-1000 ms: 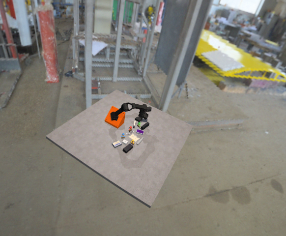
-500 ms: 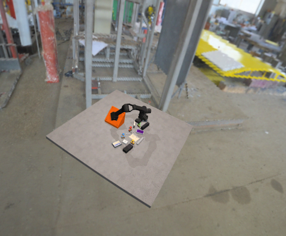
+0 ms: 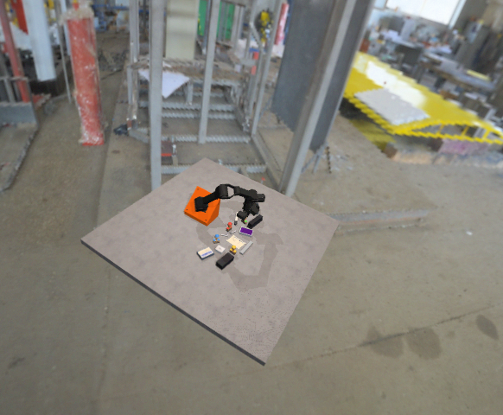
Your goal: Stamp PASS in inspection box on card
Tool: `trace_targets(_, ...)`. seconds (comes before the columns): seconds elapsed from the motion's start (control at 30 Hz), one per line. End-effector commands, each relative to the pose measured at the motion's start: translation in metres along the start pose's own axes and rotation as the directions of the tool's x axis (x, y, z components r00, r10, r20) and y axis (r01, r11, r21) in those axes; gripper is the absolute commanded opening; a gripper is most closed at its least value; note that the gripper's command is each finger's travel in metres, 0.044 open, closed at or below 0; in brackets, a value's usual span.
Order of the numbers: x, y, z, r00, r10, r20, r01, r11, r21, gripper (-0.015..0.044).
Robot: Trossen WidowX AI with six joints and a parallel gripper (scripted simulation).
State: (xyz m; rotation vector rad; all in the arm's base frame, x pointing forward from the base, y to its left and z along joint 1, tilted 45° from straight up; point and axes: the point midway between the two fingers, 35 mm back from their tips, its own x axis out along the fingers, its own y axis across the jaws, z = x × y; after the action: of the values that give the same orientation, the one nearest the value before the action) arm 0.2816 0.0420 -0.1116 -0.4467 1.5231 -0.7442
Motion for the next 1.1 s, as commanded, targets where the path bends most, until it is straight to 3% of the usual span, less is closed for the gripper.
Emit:
trace_targets(0.0,0.008,-0.0005,-0.0021,1.0,-0.008,-0.002,0.008,1.0,-0.008,0.0229)
trace_targets(0.27,0.015,-0.0012,-0.0029,1.0,-0.009,-0.003,0.009,1.0,-0.008,0.0229)
trace_targets(0.4,0.0123,-0.0013,-0.0018,1.0,-0.004,-0.002,0.004,1.0,-0.001,0.0124)
trace_targets(0.7,0.0123,-0.0013,-0.0018,1.0,-0.004,-0.002,0.004,1.0,-0.001,0.0064)
trace_targets(0.8,0.0116,-0.0012,-0.0017,1.0,-0.004,-0.002,0.004,1.0,-0.001,0.0)
trace_targets(1.07,0.0078,-0.0008,-0.0013,1.0,-0.003,-0.002,0.003,1.0,-0.001,0.0)
